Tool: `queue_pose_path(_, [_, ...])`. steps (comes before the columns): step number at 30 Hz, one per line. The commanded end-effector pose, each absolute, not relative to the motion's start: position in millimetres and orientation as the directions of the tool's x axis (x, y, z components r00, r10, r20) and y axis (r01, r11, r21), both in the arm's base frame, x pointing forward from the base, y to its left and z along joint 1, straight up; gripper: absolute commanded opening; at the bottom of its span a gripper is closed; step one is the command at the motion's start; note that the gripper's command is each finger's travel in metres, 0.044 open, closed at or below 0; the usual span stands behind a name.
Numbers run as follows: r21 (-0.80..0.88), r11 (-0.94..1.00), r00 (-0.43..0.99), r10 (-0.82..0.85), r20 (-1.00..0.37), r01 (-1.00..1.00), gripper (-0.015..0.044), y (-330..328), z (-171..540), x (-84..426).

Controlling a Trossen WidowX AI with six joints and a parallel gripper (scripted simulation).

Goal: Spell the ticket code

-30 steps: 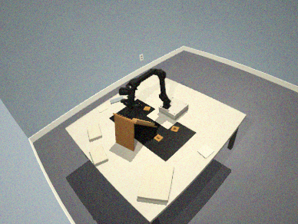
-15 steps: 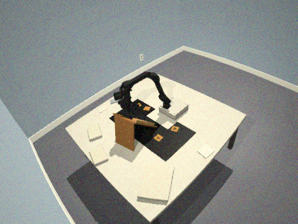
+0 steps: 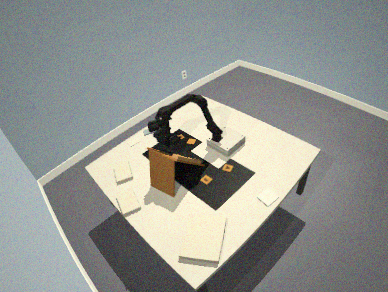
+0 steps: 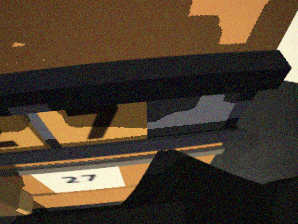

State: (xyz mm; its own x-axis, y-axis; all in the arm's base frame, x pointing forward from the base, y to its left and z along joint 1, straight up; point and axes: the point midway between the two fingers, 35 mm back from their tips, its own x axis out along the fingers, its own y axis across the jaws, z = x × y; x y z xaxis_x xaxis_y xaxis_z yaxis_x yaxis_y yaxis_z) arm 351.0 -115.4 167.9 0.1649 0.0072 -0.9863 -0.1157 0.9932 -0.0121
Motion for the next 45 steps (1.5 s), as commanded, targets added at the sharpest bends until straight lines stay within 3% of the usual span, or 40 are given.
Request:
queue_pose_path(1, [-0.016, 0.993, 0.164, 0.003, -0.986, -0.115, 0.0000, -116, 166, 354])
queue_pose_path(45, [-0.016, 0.993, 0.166, 0.003, -0.986, -0.115, 0.0000, -115, 154, 372])
